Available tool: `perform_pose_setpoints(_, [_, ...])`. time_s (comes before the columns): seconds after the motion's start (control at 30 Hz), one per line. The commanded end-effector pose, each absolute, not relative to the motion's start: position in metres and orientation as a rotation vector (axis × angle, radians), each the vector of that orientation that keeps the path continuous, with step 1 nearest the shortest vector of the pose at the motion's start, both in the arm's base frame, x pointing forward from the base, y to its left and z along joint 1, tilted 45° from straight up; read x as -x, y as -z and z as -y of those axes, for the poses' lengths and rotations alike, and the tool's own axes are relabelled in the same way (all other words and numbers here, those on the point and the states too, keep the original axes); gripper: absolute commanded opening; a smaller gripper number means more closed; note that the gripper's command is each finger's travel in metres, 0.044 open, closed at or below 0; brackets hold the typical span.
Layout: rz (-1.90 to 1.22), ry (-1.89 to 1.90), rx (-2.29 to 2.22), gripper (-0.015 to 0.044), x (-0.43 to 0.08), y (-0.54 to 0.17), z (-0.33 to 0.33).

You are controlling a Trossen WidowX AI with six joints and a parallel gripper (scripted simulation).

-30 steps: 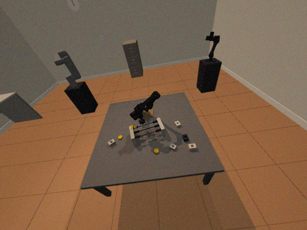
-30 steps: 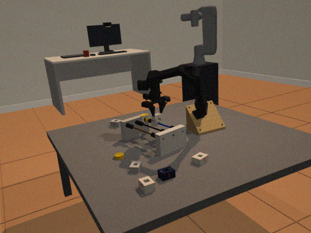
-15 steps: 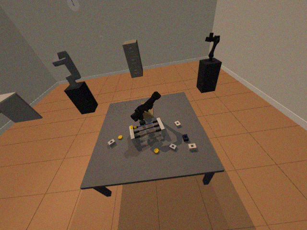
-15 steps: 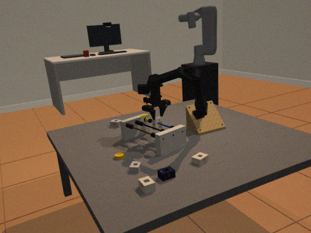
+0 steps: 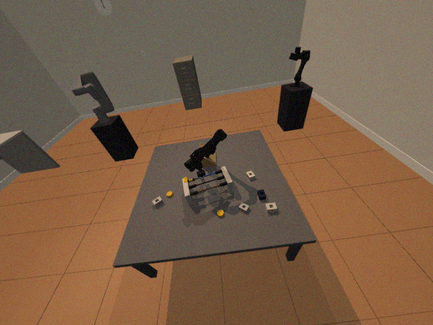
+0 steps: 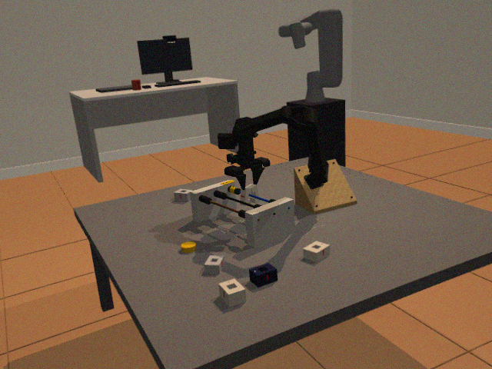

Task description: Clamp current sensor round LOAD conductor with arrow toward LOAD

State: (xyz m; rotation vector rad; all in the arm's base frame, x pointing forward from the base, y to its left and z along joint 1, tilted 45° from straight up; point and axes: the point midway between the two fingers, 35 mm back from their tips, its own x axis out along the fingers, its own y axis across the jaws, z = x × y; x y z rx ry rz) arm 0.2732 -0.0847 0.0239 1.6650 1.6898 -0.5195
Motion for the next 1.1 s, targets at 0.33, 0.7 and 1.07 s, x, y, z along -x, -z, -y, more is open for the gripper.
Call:
perform_pose_setpoints(0.33, [-1.688,0.520,-1.666,0.0000,-0.2730,-0.0242,0.0856])
perform_pose_setpoints(0.7, [-1.688,0.520,-1.666,0.0000,-0.2730,-0.0242,0.0856])
perform_pose_setpoints(1.07, [-1.688,0.520,-1.666,0.0131,-0.2730,-0.0242,0.0856])
